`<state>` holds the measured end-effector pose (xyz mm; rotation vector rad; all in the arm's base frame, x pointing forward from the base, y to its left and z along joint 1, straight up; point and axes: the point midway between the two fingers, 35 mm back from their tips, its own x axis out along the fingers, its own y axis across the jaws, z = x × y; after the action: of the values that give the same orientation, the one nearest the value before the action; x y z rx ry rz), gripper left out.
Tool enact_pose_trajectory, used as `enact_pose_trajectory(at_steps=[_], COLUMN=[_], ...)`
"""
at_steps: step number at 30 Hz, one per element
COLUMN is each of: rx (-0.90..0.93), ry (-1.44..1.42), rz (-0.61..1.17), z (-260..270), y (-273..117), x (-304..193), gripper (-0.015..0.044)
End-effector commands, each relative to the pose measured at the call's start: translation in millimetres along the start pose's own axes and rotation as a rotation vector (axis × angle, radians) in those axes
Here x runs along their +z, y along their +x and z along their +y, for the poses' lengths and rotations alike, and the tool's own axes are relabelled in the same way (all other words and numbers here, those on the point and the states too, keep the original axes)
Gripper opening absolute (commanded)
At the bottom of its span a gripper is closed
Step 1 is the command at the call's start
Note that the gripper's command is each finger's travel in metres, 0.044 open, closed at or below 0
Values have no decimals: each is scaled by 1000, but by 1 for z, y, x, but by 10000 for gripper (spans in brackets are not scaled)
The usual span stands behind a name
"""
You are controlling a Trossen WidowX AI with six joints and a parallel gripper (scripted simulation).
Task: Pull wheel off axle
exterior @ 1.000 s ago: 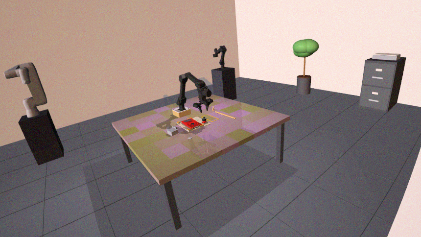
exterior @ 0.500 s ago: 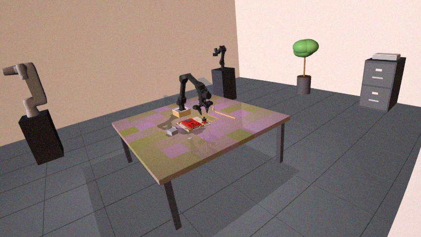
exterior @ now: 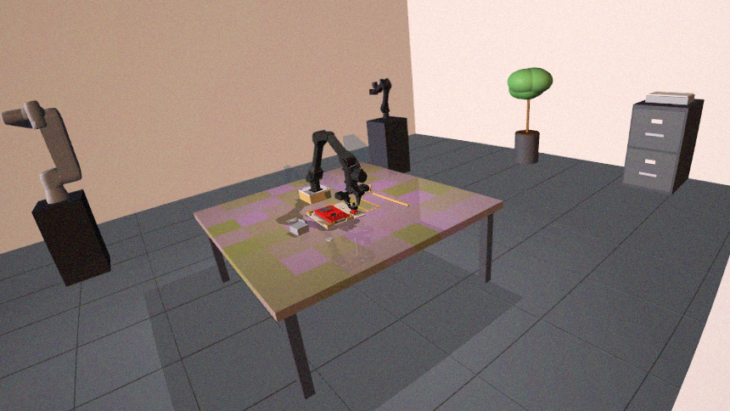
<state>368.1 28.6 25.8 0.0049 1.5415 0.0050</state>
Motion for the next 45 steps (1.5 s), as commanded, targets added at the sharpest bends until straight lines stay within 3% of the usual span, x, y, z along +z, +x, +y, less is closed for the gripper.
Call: enact_pose_trajectory(at_steps=[1, 9, 15, 45], rx=[0, 0, 0, -1], ry=[0, 0, 0, -1], rz=[2, 2, 2, 0], z=[0, 0, 0, 0], y=[0, 0, -1, -11], x=[0, 0, 0, 0], gripper=[208, 155, 0, 0])
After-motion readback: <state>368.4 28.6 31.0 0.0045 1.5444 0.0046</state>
